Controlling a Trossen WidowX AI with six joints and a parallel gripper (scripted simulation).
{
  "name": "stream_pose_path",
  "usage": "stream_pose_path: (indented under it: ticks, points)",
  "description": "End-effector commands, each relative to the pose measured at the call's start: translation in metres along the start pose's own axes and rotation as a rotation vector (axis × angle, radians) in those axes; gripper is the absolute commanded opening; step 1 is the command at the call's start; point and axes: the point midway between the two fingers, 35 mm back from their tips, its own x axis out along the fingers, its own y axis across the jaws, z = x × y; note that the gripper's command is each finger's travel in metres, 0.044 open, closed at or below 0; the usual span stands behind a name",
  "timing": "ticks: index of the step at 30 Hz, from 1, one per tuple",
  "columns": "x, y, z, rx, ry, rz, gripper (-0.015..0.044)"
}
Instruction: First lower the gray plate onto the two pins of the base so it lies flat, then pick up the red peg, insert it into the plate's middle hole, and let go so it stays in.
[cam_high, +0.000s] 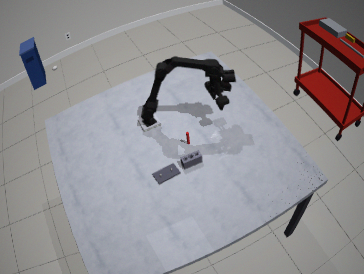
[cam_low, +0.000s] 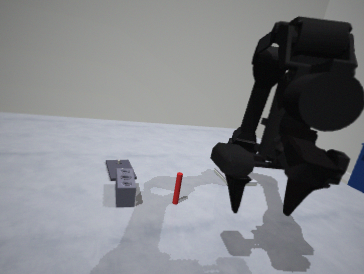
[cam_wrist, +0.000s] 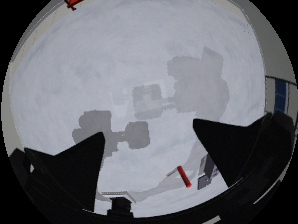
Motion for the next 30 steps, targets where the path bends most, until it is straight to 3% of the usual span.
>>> stream_pose_path:
  ticks: [1, 16, 23, 30]
  points:
    - [0.002, -0.061, -0.036, -0.018, 0.017, -0.003, 0.0440]
    - [0.005, -0.202, -0.219, -0.079, 0.045, 0.022, 0.0440]
    - [0.005, -0.207, -0.229, -0.081, 0.045, 0.023, 0.0440]
    - [0.036, -0.211, -0.232, -0.081, 0.046, 0.023, 0.0440]
